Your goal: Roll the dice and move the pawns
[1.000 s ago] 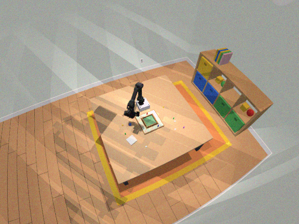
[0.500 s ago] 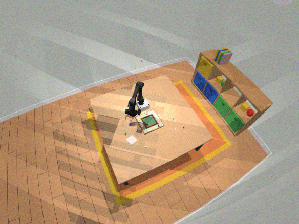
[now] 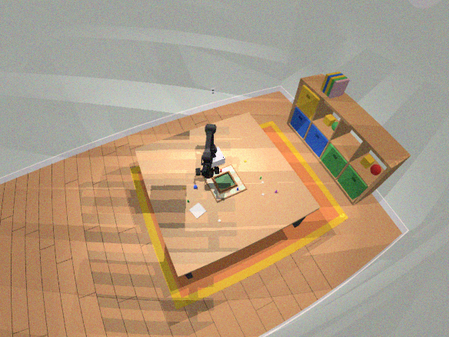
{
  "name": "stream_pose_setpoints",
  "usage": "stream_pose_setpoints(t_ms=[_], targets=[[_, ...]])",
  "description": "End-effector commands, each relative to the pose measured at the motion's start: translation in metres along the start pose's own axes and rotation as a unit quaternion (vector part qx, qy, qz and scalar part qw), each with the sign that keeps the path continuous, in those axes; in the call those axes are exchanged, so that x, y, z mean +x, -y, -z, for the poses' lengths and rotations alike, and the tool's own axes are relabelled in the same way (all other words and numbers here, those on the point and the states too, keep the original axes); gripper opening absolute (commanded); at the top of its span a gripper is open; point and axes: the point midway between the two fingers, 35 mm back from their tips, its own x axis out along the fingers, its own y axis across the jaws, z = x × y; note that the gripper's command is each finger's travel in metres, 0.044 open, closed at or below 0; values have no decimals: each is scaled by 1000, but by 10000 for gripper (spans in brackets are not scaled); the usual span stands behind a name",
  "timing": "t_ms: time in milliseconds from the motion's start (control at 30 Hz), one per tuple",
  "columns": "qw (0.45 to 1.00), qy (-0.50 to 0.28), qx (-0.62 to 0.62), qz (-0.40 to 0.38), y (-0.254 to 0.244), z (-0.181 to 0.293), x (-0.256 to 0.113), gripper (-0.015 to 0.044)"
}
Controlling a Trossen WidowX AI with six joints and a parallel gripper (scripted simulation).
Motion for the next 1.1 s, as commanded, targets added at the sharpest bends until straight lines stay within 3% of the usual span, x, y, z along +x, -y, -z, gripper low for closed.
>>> stream_pose_setpoints(t_ms=[0, 1067], targets=[[1000, 0, -27, -1, -17, -4, 5, 0], [986, 3, -164, -10, -145, -1, 27, 0]])
